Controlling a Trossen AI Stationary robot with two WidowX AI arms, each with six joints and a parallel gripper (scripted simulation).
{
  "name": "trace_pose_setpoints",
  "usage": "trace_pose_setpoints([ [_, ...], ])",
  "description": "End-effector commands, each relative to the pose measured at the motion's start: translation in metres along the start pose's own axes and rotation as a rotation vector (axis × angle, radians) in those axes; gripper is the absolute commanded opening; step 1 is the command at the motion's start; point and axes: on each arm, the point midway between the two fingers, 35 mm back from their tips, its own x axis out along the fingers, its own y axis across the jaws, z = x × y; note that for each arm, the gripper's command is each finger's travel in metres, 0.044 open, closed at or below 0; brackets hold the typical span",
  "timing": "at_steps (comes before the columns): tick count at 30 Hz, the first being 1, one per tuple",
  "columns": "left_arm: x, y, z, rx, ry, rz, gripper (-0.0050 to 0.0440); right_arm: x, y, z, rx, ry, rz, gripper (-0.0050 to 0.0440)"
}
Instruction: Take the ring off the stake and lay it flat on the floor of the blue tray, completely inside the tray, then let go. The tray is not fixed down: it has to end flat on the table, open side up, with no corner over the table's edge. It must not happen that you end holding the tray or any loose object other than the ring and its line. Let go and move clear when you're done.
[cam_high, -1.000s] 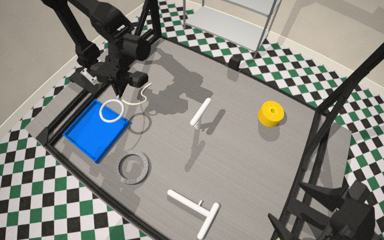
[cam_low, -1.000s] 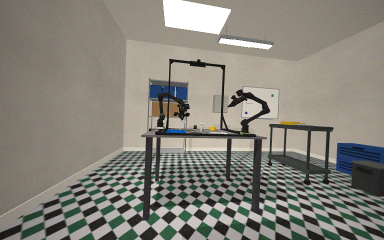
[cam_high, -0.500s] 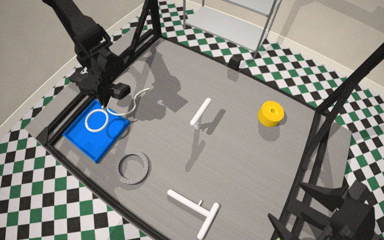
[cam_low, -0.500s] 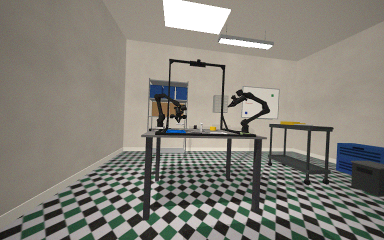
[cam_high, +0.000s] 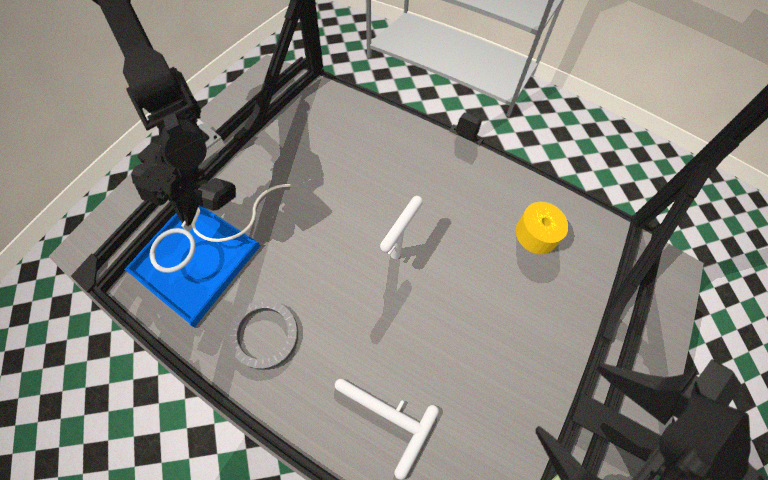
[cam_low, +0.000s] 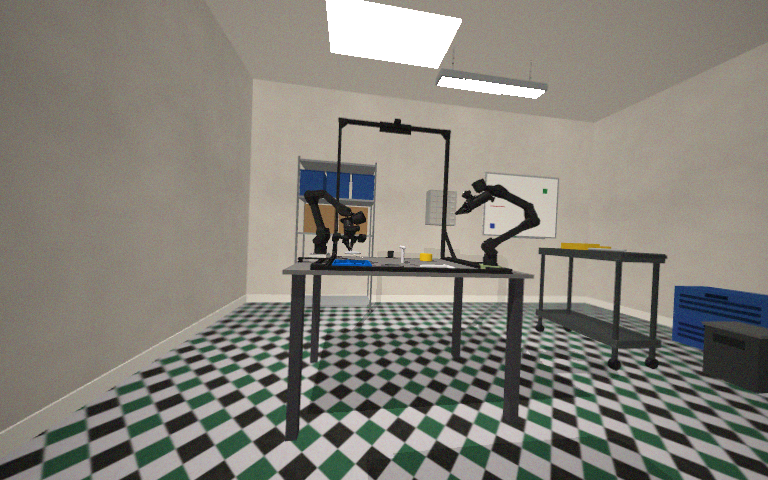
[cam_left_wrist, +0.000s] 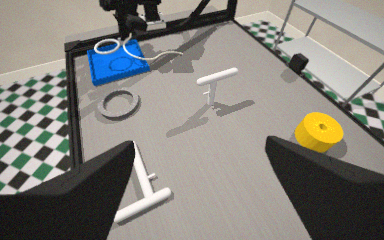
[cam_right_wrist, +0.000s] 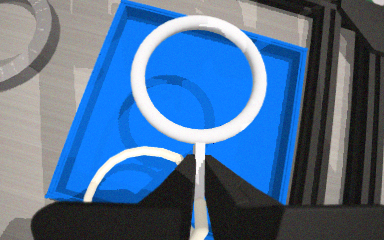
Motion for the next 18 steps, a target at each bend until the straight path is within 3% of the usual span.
trace_pose_setpoints([
  [1,0.0,0.0,-0.001,0.002,0.002,-0.003,0.04,0.002,-0.002,0.0,-0.004,-0.003,0.01,0.0],
  [18,0.0,0.0,-0.001,0.002,0.002,-0.003,0.04,0.024,0.0,-0.011,-0.004,-0.003,0.01,0.0],
])
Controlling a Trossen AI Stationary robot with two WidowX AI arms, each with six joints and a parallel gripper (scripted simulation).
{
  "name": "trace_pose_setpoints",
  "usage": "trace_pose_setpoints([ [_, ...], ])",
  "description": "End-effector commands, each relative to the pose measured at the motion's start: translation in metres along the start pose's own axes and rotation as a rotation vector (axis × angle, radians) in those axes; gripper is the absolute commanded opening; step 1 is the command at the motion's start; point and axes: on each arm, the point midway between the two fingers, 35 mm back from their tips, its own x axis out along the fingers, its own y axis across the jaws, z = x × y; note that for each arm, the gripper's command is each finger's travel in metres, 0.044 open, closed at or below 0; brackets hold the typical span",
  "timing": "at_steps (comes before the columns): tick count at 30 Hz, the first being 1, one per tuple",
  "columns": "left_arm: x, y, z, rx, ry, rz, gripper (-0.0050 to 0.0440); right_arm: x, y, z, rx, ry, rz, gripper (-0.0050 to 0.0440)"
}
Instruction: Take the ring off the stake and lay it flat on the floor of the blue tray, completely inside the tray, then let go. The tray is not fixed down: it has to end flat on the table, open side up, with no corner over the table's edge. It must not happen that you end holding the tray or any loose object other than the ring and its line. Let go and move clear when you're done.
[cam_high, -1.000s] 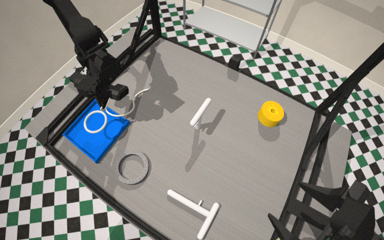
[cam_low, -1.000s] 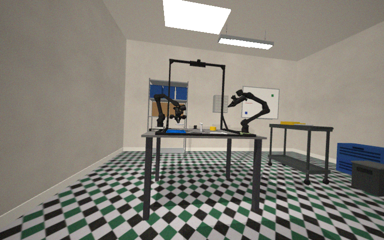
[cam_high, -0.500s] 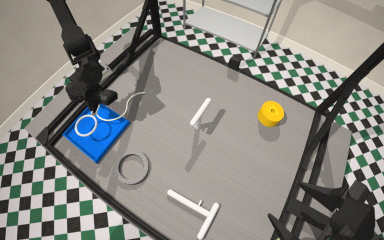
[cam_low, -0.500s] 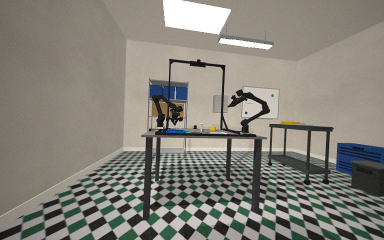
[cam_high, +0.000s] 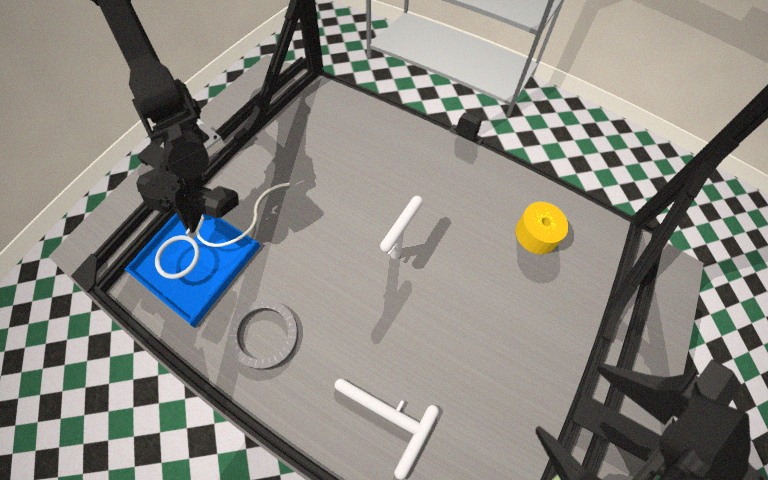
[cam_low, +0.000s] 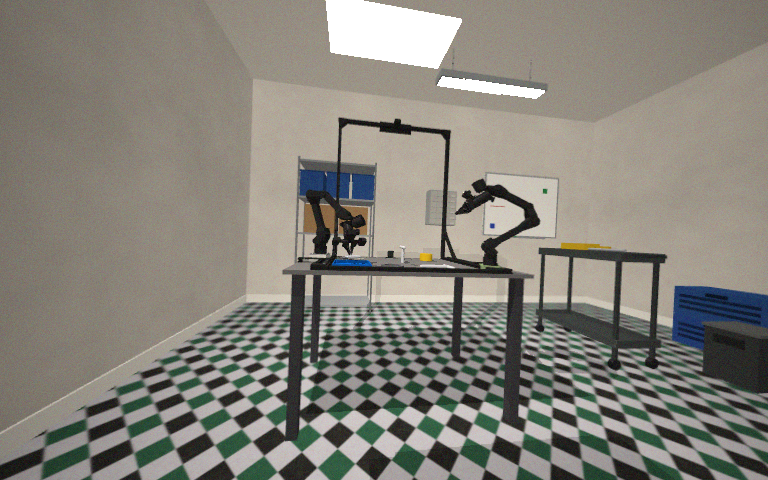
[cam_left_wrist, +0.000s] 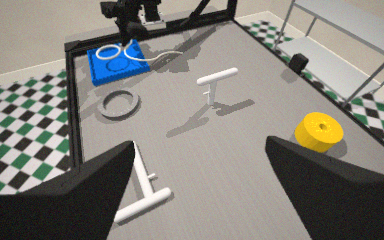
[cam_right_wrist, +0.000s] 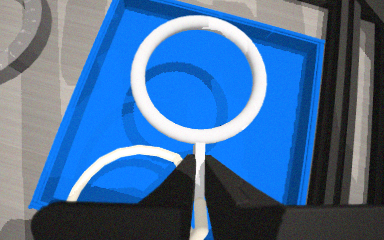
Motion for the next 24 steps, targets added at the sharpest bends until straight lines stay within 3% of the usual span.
trace_pose_setpoints([
  [1,0.0,0.0,-0.001,0.002,0.002,-0.003,0.04,0.005,-0.001,-0.004,-0.007,0.007,-0.004,0.0],
  [22,0.0,0.0,-0.001,0.002,0.002,-0.003,0.04,0.029,-0.003,-0.019,-0.007,0.007,-0.004,0.0],
  [24,0.0,0.0,-0.001,0.002,0.002,-0.003,0.04,0.025,-0.001,-0.015,0.0,0.0,0.0,0.0048],
])
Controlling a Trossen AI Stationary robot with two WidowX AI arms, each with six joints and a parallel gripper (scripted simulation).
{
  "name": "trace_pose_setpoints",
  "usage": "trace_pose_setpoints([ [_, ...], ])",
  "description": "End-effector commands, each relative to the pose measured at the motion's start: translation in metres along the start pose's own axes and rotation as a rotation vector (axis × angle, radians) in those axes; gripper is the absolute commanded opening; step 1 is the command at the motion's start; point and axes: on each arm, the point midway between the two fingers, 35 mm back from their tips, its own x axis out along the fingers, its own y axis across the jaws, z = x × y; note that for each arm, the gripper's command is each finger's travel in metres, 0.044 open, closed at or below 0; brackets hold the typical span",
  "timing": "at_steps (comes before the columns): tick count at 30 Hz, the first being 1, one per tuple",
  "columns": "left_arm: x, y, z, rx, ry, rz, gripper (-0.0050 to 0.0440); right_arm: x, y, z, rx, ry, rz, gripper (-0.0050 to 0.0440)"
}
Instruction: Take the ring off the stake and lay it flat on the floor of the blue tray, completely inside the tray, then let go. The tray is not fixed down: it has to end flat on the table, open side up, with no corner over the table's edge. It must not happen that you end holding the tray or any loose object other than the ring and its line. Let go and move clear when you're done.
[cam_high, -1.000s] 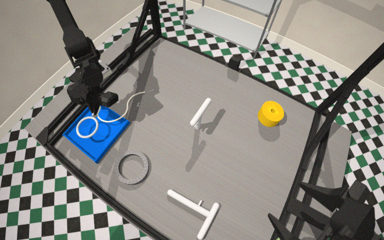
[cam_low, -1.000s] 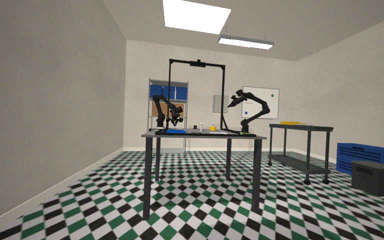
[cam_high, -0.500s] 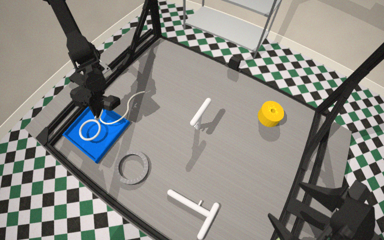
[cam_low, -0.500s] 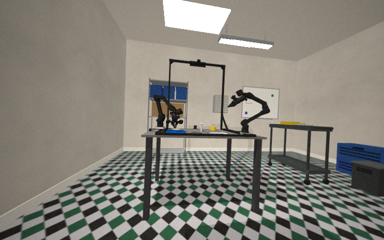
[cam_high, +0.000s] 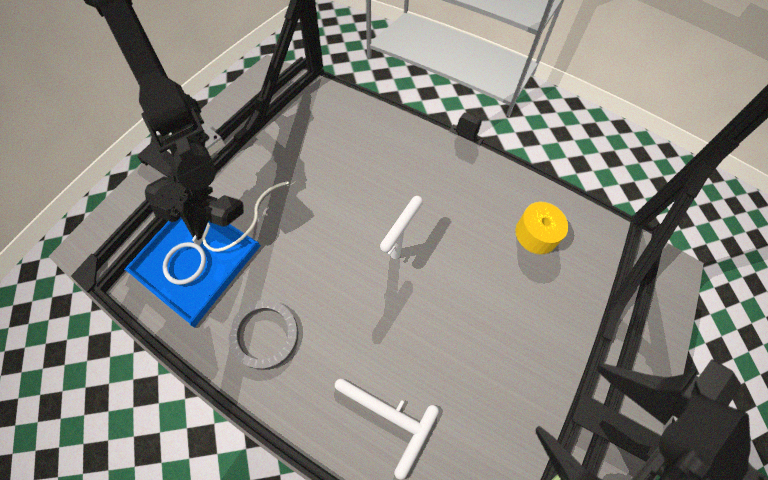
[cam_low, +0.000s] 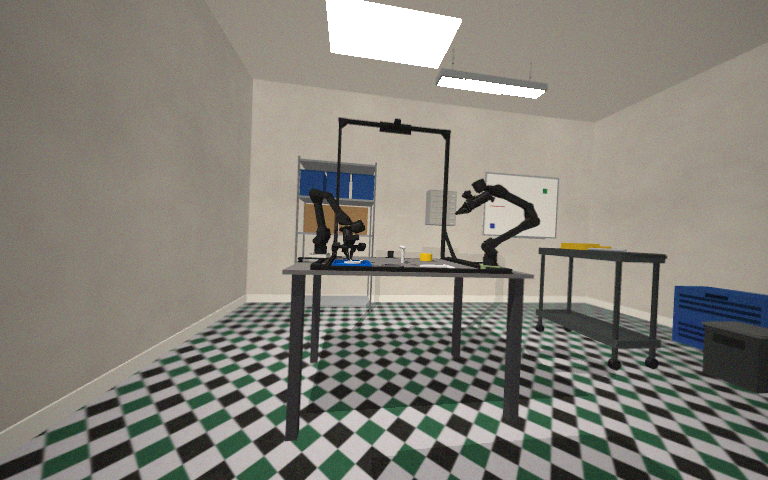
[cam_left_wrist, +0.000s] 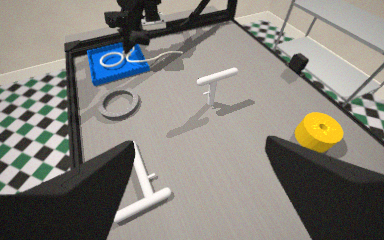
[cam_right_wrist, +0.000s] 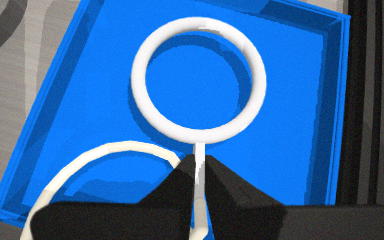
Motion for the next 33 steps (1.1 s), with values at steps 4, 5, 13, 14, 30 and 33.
trace_pose_setpoints([
  [4,0.0,0.0,-0.001,0.002,0.002,-0.003,0.04,0.0,0.0,0.0,0.0,0.0,0.0,0.0144],
  [5,0.0,0.0,-0.001,0.002,0.002,-0.003,0.04,0.0,0.0,0.0,0.0,0.0,0.0,0.0168],
  [13,0.0,0.0,-0.001,0.002,0.002,-0.003,0.04,0.0,0.0,0.0,0.0,0.0,0.0,0.0312],
  [14,0.0,0.0,-0.001,0.002,0.002,-0.003,0.04,0.0,0.0,0.0,0.0,0.0,0.0,0.0336],
  [30,0.0,0.0,-0.001,0.002,0.002,-0.003,0.04,-0.056,0.016,0.045,0.017,-0.028,0.031,0.04],
  [33,0.0,0.0,-0.001,0.002,0.002,-0.003,0.04,-0.076,0.014,0.055,0.017,-0.027,0.03,0.04],
])
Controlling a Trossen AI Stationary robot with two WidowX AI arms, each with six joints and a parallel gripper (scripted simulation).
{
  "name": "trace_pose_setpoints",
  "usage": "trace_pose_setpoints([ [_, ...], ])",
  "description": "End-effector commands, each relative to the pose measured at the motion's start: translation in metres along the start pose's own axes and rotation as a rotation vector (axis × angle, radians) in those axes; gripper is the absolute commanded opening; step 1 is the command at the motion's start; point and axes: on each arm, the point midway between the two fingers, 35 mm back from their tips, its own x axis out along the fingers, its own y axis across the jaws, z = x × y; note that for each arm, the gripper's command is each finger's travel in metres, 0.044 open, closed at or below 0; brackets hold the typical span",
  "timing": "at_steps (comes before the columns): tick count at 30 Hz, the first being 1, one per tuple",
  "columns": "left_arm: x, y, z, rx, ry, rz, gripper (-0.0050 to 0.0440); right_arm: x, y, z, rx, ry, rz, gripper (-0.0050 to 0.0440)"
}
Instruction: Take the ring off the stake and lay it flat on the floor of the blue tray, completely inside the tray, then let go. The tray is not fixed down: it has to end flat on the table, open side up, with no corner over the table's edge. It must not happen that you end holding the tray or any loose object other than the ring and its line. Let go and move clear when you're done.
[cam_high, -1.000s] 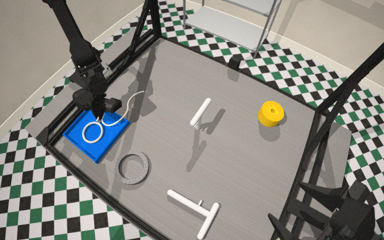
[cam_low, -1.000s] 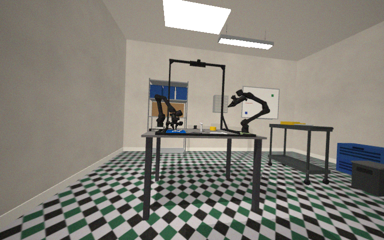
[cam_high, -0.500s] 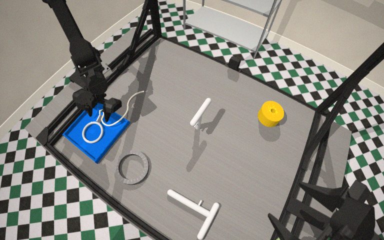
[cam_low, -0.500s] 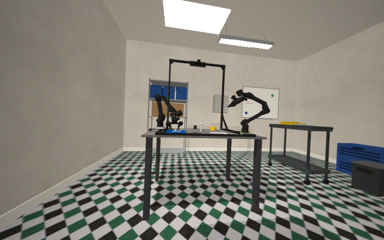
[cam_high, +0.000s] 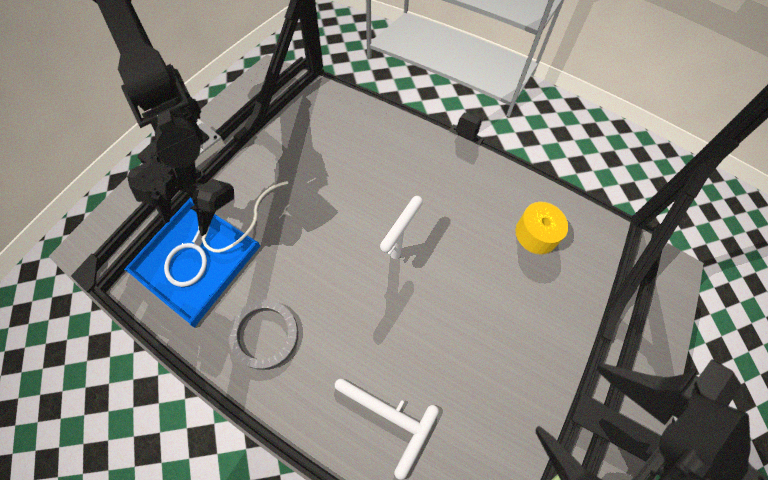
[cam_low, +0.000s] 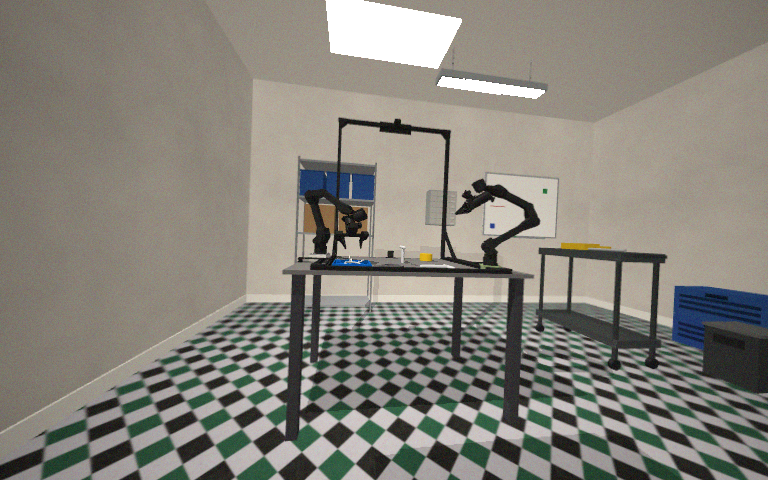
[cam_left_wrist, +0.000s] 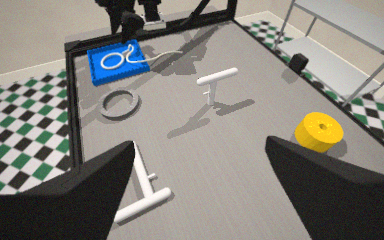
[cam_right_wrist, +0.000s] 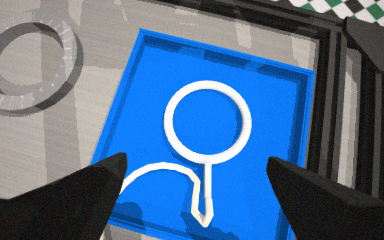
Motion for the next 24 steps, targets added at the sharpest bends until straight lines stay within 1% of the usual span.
trace_pose_setpoints([
  [1,0.0,0.0,-0.001,0.001,0.002,-0.003,0.04,-0.031,0.001,0.017,0.003,-0.003,0.008,0.04],
  [5,0.0,0.0,-0.001,0.001,0.002,-0.003,0.04,-0.054,-0.009,0.021,-0.011,0.02,-0.017,0.04],
  [6,0.0,0.0,-0.001,0.001,0.002,-0.003,0.04,-0.056,-0.01,0.021,-0.013,0.023,-0.021,0.04],
  [9,0.0,0.0,-0.001,0.001,0.002,-0.003,0.04,-0.056,-0.01,0.021,-0.013,0.023,-0.021,0.04],
  [10,0.0,0.0,-0.001,0.001,0.002,-0.003,0.04,-0.05,-0.008,0.022,-0.011,0.017,-0.014,0.04],
  [12,0.0,0.0,-0.001,0.001,0.002,-0.003,0.04,-0.05,-0.008,0.022,-0.011,0.017,-0.014,0.04],
  [13,0.0,0.0,-0.001,0.001,0.002,-0.003,0.04,-0.048,-0.009,0.026,-0.011,0.023,-0.017,0.04],
  [16,0.0,0.0,-0.001,0.001,0.002,-0.003,0.04,-0.037,-0.017,0.05,-0.009,0.055,-0.027,0.04],
  [19,0.0,0.0,-0.001,0.001,0.002,-0.003,0.04,-0.023,-0.03,0.076,-0.007,0.081,-0.029,0.04],
  [24,0.0,0.0,-0.001,0.001,0.002,-0.003,0.04,0.0,-0.065,0.121,-0.001,0.104,-0.021,0.04],
])
